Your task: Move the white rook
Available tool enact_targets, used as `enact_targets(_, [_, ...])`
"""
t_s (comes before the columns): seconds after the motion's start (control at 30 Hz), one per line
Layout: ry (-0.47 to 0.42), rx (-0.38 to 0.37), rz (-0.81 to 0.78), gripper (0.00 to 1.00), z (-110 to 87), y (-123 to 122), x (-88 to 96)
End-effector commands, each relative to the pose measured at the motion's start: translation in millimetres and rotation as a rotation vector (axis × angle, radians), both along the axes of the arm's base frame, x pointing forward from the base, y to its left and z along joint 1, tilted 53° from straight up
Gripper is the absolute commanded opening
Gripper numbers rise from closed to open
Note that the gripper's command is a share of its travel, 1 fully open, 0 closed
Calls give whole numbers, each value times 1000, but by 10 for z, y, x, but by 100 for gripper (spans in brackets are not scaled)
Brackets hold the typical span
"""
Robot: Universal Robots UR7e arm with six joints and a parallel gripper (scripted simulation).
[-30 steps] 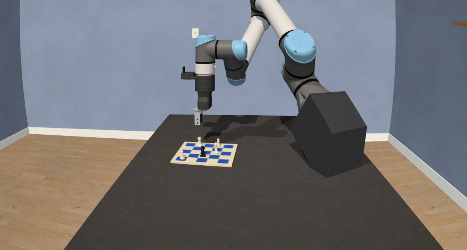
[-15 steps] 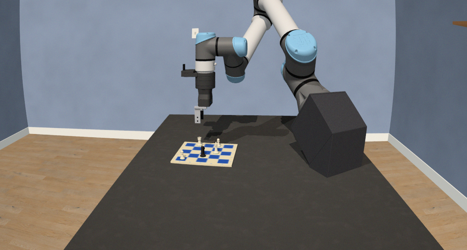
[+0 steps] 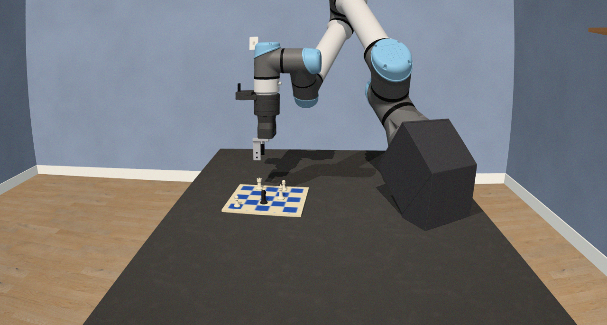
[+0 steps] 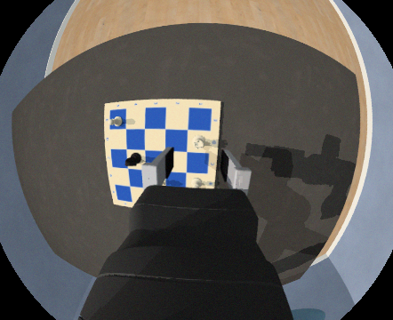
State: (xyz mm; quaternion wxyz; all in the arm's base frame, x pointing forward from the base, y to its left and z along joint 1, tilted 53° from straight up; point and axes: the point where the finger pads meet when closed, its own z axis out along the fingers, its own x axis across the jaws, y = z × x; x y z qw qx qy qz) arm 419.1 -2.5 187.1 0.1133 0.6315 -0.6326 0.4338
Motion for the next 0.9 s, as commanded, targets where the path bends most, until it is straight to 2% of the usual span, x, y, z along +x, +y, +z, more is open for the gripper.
enact_targets(0.0, [-2,0,0,100,10,2,6])
enact_targets(0.57, [-6,1,1,100,177,182,-88])
enact_targets(0.87, [-6,1,1,100,362,396,-214])
